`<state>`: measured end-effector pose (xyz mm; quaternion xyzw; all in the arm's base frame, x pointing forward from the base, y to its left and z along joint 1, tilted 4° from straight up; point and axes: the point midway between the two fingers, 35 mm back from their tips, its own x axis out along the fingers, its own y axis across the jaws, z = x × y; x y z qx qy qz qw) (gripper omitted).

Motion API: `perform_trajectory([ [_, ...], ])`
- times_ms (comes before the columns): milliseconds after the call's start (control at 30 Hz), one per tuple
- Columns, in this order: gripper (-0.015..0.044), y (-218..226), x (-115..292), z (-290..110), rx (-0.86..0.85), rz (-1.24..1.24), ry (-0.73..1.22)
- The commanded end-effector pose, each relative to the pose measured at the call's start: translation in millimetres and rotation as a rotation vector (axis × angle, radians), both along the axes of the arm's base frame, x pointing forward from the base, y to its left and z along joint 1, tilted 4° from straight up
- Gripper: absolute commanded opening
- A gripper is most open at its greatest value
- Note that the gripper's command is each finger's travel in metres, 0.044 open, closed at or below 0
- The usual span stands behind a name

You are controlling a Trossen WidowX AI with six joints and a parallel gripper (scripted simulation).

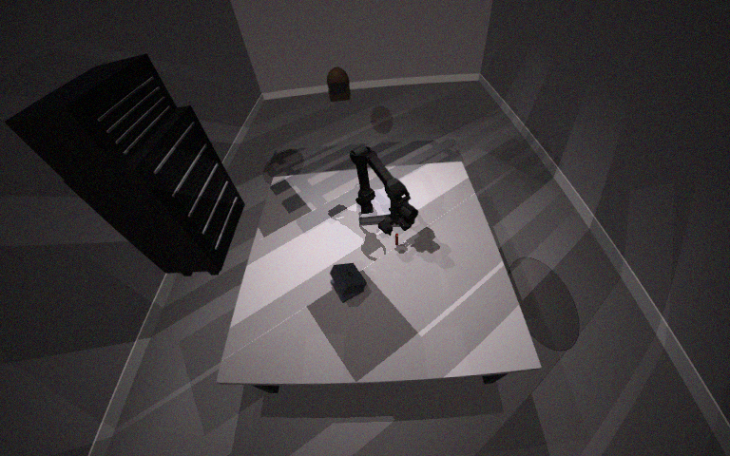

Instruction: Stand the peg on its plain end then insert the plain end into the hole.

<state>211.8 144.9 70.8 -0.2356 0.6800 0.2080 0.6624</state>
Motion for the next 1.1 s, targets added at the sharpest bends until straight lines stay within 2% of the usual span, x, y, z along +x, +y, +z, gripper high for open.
perform_trajectory([
  [0, 0.044, 0.2, -0.1, -1.3, 0.003, 0.112, 0.007],
  [1067, 0.044, 0.0, -0.2, -6.4, 0.013, 0.906, 0.042],
])
